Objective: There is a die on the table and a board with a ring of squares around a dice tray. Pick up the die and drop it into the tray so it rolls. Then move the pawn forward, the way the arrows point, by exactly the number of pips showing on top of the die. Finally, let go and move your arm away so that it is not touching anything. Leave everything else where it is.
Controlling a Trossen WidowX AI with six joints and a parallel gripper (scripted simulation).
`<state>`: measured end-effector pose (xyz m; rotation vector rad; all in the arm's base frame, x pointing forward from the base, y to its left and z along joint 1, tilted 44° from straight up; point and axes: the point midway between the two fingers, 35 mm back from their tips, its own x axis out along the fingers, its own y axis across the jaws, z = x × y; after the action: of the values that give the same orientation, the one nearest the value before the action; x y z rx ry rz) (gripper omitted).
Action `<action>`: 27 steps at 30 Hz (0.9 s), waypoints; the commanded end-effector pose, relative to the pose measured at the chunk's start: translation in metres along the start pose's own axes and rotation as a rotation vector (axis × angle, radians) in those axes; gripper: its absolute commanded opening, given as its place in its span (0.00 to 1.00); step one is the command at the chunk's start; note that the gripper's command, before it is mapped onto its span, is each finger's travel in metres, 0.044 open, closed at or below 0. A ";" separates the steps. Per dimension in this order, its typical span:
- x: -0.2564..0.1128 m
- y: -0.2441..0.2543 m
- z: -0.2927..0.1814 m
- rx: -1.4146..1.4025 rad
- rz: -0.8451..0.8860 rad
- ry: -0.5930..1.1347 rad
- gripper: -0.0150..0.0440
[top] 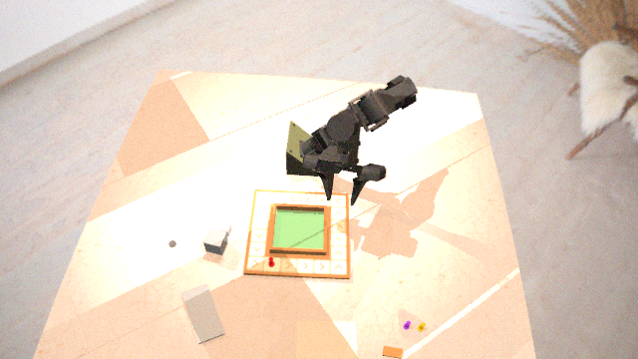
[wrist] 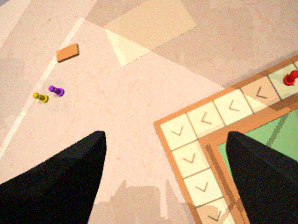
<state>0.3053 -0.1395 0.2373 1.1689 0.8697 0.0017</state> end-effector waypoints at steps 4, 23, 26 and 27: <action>0.040 -0.100 0.044 -0.072 -0.151 0.128 0.72; 0.121 -0.336 0.007 -0.250 -0.199 0.609 0.72; 0.123 -0.334 0.010 -0.250 -0.199 0.608 0.72; 0.123 -0.334 0.010 -0.250 -0.199 0.608 0.72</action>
<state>0.2510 -0.2342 -0.0963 0.8860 1.4739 0.2853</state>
